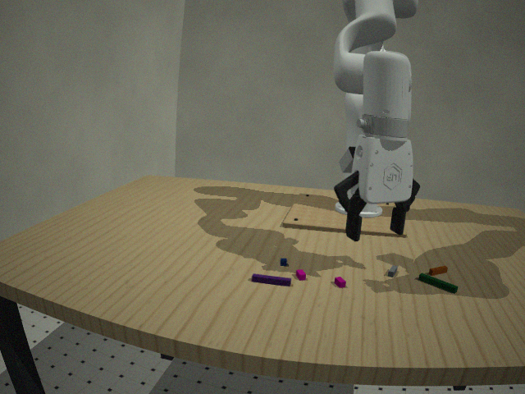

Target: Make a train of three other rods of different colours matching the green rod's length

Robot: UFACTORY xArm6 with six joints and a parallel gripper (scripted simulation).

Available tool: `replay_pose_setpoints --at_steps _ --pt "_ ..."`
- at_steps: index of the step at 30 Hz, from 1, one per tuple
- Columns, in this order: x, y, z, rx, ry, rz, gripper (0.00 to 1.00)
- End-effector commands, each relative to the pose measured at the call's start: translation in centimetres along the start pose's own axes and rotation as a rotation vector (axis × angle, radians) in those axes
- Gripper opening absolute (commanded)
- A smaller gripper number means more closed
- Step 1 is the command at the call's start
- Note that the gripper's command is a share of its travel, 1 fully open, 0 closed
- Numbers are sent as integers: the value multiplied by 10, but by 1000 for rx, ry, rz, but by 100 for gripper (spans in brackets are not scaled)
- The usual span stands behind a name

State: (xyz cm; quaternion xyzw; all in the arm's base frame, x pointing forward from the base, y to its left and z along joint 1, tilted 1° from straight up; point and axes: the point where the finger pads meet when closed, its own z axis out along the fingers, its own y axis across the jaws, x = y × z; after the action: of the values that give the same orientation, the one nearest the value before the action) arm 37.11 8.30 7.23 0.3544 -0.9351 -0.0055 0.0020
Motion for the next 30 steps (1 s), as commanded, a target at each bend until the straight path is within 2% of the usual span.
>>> replay_pose_setpoints --at_steps 1,3,4,17,22,23,30 --pt "19 -38 -3 1 -4 79 100" --pt "19 -38 -3 1 -4 79 100" --pt "30 -54 -3 1 -4 119 100" --pt "89 -115 -6 0 -4 288 100" --pt "94 -120 -6 0 -4 302 100" --pt "94 -120 -6 0 -4 302 24" --pt "94 -120 -6 0 -4 302 24"
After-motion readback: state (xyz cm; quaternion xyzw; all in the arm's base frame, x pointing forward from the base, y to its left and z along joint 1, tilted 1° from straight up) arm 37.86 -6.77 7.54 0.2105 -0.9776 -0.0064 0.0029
